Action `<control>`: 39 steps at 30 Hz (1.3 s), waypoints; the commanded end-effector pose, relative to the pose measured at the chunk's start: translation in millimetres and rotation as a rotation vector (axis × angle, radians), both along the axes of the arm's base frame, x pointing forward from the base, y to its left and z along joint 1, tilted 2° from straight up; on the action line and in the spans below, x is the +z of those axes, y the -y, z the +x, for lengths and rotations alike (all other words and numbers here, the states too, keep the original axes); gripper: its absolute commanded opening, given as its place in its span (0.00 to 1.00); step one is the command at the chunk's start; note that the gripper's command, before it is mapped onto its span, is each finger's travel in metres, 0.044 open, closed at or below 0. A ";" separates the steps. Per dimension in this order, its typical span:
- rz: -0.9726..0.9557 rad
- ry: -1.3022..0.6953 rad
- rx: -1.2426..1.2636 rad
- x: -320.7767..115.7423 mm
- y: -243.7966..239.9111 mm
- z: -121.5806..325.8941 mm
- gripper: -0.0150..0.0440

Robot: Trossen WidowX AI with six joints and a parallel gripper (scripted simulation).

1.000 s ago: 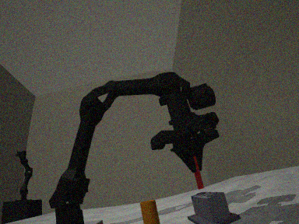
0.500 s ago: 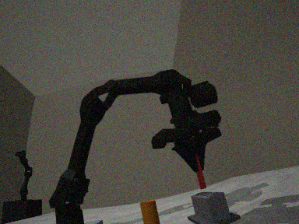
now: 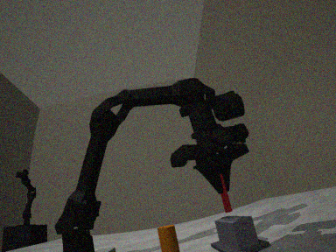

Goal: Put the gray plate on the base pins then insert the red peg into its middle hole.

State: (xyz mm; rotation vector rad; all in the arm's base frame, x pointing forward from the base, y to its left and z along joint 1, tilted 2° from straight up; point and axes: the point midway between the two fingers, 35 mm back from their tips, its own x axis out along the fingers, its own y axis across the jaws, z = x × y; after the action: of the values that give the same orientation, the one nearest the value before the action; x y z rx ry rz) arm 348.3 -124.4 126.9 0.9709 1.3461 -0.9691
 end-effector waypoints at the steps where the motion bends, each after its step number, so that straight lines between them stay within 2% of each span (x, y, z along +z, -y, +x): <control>1: 0.000 0.000 0.000 0.0 0.0 0.0 0.25; 19: -0.002 -0.003 0.005 -17.5 1.1 -0.3 0.25; 39: -0.001 0.002 0.000 -16.5 0.9 0.6 0.25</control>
State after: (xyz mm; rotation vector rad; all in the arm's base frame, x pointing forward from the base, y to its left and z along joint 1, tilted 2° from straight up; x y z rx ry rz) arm 349.0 -125.3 111.6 0.9711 1.3448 -0.9688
